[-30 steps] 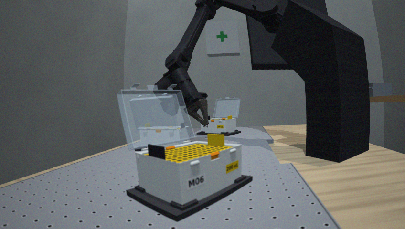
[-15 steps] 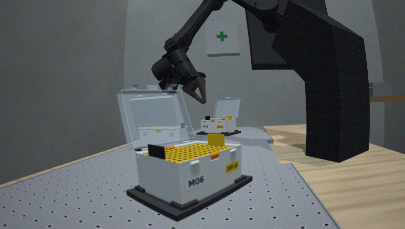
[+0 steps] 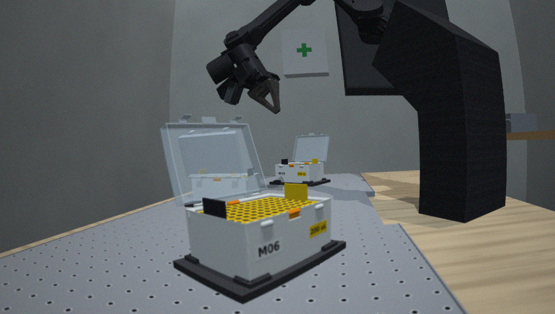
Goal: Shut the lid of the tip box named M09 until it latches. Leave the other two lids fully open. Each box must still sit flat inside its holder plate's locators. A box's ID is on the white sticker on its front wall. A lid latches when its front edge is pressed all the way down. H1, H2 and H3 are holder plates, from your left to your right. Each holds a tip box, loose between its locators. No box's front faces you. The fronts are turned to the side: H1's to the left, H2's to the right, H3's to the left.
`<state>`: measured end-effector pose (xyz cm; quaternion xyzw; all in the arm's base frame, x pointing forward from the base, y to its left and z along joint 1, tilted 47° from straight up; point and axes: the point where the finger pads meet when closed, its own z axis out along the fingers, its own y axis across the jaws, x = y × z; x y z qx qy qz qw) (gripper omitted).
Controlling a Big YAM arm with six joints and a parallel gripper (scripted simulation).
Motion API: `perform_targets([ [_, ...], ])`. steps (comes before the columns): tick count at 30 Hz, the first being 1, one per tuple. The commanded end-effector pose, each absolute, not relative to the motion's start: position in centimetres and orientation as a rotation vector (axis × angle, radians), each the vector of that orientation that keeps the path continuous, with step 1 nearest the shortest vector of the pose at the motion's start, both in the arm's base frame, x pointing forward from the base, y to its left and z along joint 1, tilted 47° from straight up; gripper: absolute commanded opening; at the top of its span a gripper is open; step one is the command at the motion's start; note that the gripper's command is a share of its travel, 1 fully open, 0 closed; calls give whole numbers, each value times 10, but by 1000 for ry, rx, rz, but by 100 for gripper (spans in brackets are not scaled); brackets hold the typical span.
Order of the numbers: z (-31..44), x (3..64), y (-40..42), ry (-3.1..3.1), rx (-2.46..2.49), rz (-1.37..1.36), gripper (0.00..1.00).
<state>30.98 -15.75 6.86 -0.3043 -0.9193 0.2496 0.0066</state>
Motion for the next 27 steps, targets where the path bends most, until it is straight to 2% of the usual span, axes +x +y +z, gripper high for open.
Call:
perform_targets([
  [1, 92, 312, -141, -2897, -986, 782, 0],
  [7, 91, 306, -159, -2848, -885, 825, 0],
  [27, 163, 288, -225, -2870, -849, 860, 0],
])
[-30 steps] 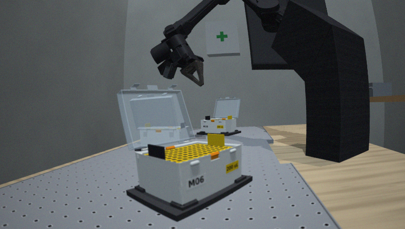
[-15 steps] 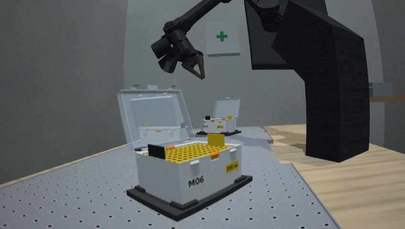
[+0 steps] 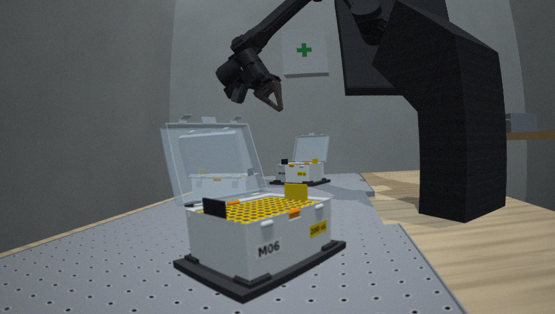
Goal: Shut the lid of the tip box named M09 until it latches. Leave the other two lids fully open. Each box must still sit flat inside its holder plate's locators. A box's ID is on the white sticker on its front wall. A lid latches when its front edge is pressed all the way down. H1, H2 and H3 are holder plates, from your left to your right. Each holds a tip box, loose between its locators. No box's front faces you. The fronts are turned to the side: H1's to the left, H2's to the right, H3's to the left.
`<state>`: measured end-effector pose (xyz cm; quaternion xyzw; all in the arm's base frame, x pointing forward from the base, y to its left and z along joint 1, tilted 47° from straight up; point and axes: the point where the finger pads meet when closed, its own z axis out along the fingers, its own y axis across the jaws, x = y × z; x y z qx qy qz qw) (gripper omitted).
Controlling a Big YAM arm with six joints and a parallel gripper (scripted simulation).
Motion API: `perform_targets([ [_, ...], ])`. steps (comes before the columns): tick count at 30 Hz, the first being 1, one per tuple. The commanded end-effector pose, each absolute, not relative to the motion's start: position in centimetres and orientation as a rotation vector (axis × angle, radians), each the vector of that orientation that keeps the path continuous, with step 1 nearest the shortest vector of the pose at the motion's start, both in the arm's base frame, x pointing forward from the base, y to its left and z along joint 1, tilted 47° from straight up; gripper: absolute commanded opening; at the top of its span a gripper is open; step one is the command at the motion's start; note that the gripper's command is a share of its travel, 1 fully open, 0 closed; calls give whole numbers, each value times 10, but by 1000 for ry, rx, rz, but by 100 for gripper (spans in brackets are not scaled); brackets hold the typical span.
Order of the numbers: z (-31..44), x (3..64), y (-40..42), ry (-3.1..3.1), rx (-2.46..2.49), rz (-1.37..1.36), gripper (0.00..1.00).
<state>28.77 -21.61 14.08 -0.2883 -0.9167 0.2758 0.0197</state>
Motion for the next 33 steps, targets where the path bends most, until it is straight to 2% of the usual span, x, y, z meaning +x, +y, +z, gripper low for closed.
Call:
perform_targets([
  [1, 163, 288, -225, -2870, -849, 860, 0],
  [14, 196, 283, -254, -2885, -824, 866, 0],
  [19, 177, 277, -247, -2855, -778, 839, 0],
  [33, 132, 300, -311, -2859, -839, 857, 0],
])
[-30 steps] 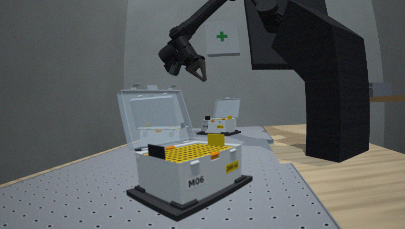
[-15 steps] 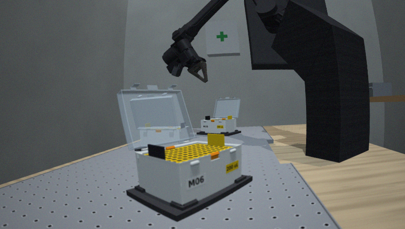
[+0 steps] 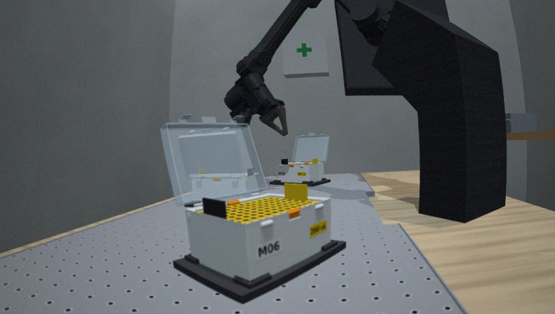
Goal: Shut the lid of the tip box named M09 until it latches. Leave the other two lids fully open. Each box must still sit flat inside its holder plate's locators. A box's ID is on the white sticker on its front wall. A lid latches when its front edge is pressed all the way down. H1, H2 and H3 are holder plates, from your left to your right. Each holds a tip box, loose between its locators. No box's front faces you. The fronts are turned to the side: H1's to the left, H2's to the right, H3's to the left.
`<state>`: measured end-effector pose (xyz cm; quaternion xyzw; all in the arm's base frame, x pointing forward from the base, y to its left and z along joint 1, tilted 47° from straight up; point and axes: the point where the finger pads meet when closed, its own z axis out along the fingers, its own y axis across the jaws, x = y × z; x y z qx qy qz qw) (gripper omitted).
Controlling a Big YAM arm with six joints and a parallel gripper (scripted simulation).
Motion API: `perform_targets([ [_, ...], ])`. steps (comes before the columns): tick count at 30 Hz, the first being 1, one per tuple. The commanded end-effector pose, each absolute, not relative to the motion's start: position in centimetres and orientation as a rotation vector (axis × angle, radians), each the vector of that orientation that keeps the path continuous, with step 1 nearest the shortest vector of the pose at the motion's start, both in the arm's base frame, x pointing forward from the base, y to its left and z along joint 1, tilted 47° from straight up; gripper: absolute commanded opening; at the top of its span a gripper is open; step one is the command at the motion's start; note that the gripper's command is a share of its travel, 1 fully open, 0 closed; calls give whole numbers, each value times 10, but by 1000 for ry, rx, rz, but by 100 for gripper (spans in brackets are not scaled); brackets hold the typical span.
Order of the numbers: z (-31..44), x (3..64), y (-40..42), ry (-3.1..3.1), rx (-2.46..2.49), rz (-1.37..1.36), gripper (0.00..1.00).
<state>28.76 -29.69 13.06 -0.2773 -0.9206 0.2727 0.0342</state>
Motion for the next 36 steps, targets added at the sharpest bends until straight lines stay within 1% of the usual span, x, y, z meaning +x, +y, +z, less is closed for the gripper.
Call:
perform_targets([
  [1, 129, 301, -314, -2859, -839, 857, 0],
  [4, 125, 309, -311, -2874, -809, 860, 0],
  [20, 74, 318, -364, -2856, -831, 854, 0],
  [21, 70, 329, -358, -2873, -793, 857, 0],
  [24, 59, 321, -378, -2852, -834, 853, 0],
  [26, 61, 321, -378, -2854, -835, 856, 0],
  [27, 77, 327, -375, -2880, -840, 886, 0],
  [36, 65, 322, -370, -2858, -828, 856, 0],
])
